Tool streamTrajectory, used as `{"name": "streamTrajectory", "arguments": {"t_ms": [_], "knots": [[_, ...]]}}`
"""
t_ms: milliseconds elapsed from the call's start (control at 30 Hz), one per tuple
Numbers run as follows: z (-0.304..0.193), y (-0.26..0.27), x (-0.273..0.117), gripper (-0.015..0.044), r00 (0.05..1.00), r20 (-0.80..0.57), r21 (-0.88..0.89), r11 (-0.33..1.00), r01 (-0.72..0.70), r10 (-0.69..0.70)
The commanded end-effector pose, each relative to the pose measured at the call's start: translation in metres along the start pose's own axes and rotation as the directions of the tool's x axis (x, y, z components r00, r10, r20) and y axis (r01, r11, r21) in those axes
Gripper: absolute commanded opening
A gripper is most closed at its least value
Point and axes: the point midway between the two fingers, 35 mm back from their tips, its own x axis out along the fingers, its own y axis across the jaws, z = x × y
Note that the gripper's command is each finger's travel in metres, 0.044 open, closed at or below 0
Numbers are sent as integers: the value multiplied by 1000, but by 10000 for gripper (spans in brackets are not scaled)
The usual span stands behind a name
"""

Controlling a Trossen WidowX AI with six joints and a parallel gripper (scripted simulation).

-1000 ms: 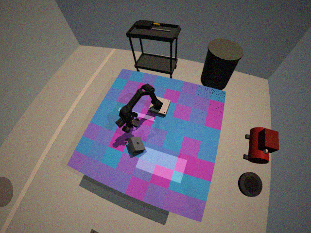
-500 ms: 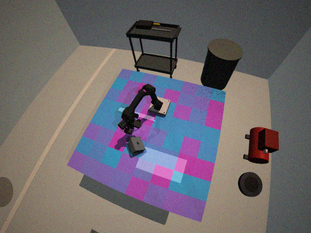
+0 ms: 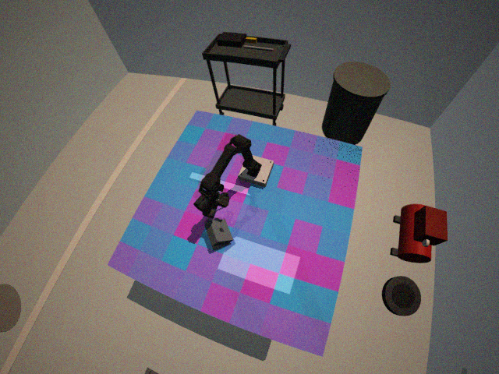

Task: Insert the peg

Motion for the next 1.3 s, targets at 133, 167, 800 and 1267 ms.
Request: {"name": "streamTrajectory", "arguments": {"t_ms": [133,167,800,1267], "knots": [[6,-4,-5,0,999,-39,-40,999,15,-16],[7,-5,-5,0,999,-43,-45,999,16,-18],[24,-15,-12,0,991,-122,-137,990,32,-49],[38,-22,-18,0,981,-177,-202,978,44,-80]]}}
